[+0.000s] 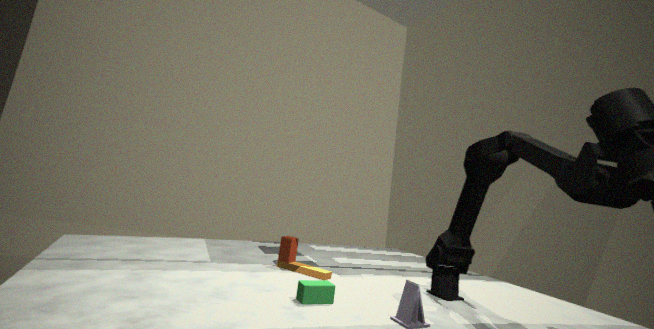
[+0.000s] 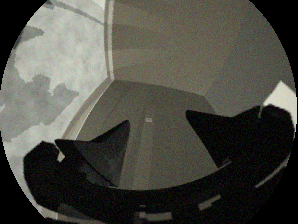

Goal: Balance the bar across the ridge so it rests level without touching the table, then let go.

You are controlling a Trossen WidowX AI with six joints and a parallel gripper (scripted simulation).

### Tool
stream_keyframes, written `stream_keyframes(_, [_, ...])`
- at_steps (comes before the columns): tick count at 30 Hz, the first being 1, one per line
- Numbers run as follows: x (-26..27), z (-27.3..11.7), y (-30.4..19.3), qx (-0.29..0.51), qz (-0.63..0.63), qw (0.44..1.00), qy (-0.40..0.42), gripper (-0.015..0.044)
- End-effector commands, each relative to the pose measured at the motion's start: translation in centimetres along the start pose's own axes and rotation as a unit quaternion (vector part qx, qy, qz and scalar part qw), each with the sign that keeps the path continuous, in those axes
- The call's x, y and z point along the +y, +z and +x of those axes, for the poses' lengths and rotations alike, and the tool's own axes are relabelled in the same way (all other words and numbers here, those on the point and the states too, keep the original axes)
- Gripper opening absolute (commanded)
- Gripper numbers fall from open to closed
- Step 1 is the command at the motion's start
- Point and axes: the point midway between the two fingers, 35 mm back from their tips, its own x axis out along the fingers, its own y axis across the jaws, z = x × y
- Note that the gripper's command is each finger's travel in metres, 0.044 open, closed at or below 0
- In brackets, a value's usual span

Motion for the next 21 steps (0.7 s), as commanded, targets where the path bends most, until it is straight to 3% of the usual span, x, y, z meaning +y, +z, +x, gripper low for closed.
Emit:
stream_keyframes(1, [0.0, -0.1, -0.1, 0.003, 0.001, 1.0, 0.0, 0.0374])
stream_keyframes(4, [0.0, -1.7, -1.3, 0.039, 0.012, 0.999, 0.006, 0.0315])
stream_keyframes(21, [0.3, -13.7, -7.0, 0.264, 0.084, 0.96, 0.045, 0.0315])
